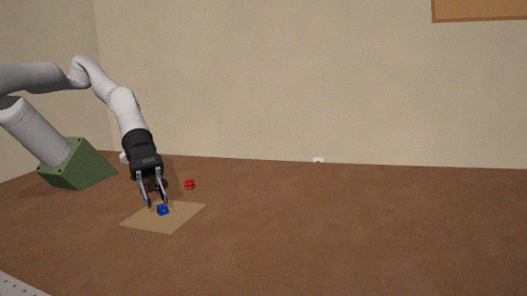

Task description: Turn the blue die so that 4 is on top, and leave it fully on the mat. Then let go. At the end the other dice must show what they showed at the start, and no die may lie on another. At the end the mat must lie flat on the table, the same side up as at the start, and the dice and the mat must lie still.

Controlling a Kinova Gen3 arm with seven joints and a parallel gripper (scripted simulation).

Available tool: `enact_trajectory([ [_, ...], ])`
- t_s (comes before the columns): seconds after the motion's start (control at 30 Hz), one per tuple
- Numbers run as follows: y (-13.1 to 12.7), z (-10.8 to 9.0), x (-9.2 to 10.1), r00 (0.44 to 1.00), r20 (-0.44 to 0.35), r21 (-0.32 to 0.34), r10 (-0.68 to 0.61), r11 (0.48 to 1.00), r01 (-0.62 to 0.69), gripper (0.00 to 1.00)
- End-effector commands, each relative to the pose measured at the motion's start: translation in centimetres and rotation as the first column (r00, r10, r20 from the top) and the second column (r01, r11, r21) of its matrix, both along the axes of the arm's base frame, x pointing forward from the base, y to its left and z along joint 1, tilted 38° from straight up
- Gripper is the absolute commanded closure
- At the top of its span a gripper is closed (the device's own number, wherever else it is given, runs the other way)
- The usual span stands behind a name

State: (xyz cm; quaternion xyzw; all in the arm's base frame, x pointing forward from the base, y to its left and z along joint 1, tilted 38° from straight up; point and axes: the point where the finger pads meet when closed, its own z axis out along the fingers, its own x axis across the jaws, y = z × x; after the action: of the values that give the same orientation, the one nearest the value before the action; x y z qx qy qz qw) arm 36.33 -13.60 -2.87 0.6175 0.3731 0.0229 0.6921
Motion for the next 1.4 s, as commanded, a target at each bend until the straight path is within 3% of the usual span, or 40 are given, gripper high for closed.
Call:
enact_trajectory([
  [0.0,1.5,-0.1,0.0,1.000,-0.001,0.007,0.024,1.000,-0.024,0.30],
  [0.4,1.9,0.2,-0.1,1.000,-0.001,0.007,0.024,1.000,-0.024,0.30],
  [0.77,4.6,3.7,0.4,1.000,-0.001,0.007,0.024,1.000,-0.024,0.30],
  [0.97,5.2,4.5,0.5,1.000,-0.001,0.007,0.024,1.000,-0.024,0.30],
  [1.37,5.3,4.7,0.5,1.000,-0.011,0.019,0.016,1.000,-0.015,0.30],
])
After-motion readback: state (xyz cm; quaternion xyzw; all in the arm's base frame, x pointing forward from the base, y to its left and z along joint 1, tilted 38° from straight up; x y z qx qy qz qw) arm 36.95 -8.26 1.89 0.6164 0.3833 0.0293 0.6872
